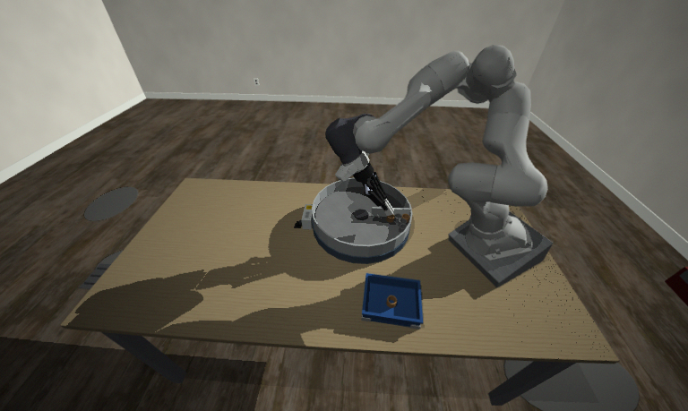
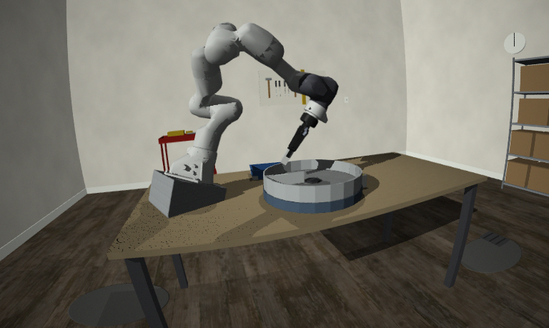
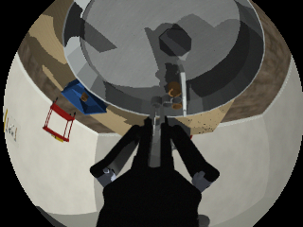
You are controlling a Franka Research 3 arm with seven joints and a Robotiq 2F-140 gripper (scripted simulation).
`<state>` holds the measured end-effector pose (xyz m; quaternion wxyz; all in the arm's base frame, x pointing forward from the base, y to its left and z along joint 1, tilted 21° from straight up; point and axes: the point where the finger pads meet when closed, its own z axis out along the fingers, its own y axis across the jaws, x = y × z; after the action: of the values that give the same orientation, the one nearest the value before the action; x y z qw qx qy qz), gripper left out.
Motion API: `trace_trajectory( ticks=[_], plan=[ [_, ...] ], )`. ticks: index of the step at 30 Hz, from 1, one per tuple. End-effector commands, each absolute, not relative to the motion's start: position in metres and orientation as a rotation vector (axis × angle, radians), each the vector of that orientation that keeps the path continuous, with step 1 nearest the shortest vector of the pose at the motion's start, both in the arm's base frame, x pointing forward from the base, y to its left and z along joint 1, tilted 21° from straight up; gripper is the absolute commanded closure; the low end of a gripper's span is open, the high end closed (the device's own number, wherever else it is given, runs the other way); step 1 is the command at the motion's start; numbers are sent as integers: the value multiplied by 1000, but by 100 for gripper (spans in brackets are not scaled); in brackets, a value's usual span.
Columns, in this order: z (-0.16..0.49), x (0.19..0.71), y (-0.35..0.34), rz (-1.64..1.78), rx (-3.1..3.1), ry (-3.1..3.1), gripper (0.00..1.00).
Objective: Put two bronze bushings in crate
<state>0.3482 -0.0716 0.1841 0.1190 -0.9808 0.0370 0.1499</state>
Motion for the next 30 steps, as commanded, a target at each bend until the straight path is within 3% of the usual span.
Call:
trace_trajectory(
  ticks=[1,30],
  plan=[
    [180,335,-92,548,-2850,51,94],
    [179,336,-101,575,-2842,71,94]
  ],
)
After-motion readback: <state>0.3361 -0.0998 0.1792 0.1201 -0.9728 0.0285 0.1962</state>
